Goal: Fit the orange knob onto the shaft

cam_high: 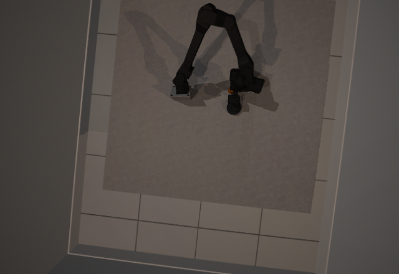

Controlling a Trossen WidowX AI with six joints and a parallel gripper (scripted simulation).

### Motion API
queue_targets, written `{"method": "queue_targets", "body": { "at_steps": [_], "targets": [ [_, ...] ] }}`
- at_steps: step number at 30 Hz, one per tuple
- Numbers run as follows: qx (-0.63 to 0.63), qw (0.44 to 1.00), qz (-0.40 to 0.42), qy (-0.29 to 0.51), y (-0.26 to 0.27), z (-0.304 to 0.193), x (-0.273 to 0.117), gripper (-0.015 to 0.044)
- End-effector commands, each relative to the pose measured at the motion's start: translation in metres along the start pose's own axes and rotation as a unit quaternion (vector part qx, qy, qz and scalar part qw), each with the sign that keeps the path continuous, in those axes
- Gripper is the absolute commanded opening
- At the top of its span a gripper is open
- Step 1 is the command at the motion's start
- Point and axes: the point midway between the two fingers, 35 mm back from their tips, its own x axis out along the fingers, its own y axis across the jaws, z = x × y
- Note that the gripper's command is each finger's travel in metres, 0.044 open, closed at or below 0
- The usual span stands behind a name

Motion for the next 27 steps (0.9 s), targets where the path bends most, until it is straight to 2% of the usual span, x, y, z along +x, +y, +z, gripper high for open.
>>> {"method": "queue_targets", "body": {
  "at_steps": [1, 4, 10, 14, 27],
  "targets": [
    [0.002, 1.0, 0.003, 0.0, 0.0, 0.0, 0.001, 0.023],
    [0.002, 1.0, 0.003, 0.0, 0.0, 0.0, 0.001, 0.0151],
    [0.002, 1.0, 0.003, 0.0, 0.0, 0.0, 0.001, 0.0111],
    [0.002, 1.0, 0.002, -0.001, 0.001, 0.002, -0.007, 0.0006],
    [0.004, 1.0, -0.004, -0.001, 0.005, 0.011, -0.082, 0.0]
  ]
}}
